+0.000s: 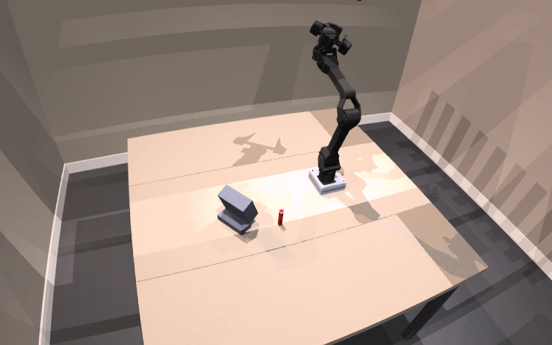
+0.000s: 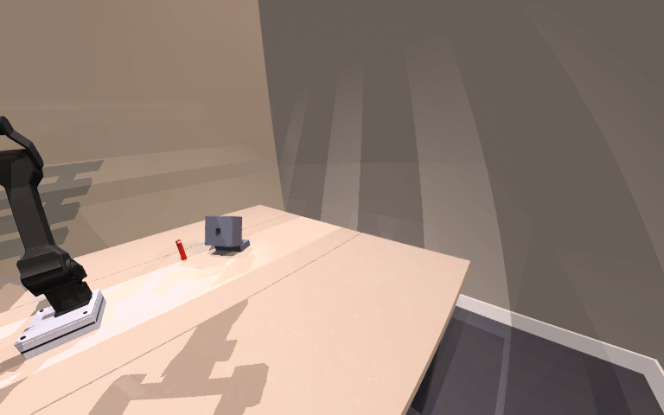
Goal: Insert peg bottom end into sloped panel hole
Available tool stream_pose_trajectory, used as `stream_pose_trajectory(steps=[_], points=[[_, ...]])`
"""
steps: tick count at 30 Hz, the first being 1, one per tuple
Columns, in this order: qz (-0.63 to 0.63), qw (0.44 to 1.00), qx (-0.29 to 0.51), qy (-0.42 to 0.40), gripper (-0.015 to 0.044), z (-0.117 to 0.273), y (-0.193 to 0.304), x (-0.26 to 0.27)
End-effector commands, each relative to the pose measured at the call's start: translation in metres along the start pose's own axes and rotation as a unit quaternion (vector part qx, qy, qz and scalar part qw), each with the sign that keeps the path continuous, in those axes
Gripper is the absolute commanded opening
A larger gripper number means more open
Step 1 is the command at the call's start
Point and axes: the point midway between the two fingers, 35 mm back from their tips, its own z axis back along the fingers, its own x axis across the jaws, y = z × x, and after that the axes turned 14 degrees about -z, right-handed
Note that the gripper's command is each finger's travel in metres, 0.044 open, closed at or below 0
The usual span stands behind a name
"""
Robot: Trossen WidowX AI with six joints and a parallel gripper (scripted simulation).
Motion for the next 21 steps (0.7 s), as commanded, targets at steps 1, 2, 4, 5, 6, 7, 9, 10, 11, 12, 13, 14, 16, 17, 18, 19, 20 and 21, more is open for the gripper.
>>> stream_pose_trajectory(steps=[1,2,4,5,6,7,9,10,11,12,13,14,16,17,18,19,20,21], points=[[-0.018,0.999,0.019,-0.021,0.0440,0.008,0.008,0.011],[-0.018,0.999,0.026,-0.026,0.0440,0.010,0.012,0.014],[-0.017,0.998,0.041,-0.037,0.0440,0.014,0.020,0.020],[-0.015,0.998,0.048,-0.042,0.0440,0.016,0.025,0.023],[-0.019,0.997,0.052,-0.047,0.0440,0.017,0.027,0.026],[-0.024,0.997,0.057,-0.053,0.0440,0.019,0.029,0.029],[-0.035,0.995,0.066,-0.066,0.0440,0.023,0.034,0.036],[-0.041,0.994,0.071,-0.072,0.0440,0.025,0.036,0.040],[-0.045,0.993,0.077,-0.078,0.0440,0.028,0.039,0.043],[-0.046,0.992,0.084,-0.084,0.0440,0.030,0.044,0.046],[-0.046,0.991,0.092,-0.091,0.0440,0.033,0.048,0.050],[-0.044,0.989,0.100,-0.096,0.0440,0.036,0.052,0.053],[-0.038,0.987,0.116,-0.106,0.0440,0.041,0.062,0.059],[-0.035,0.985,0.124,-0.112,0.0440,0.044,0.066,0.062],[-0.032,0.984,0.132,-0.117,0.0440,0.048,0.071,0.065],[-0.029,0.982,0.140,-0.122,0.0440,0.051,0.076,0.068],[-0.026,0.980,0.148,-0.128,0.0440,0.055,0.080,0.071],[-0.023,0.978,0.156,-0.133,0.0440,0.058,0.085,0.073]])
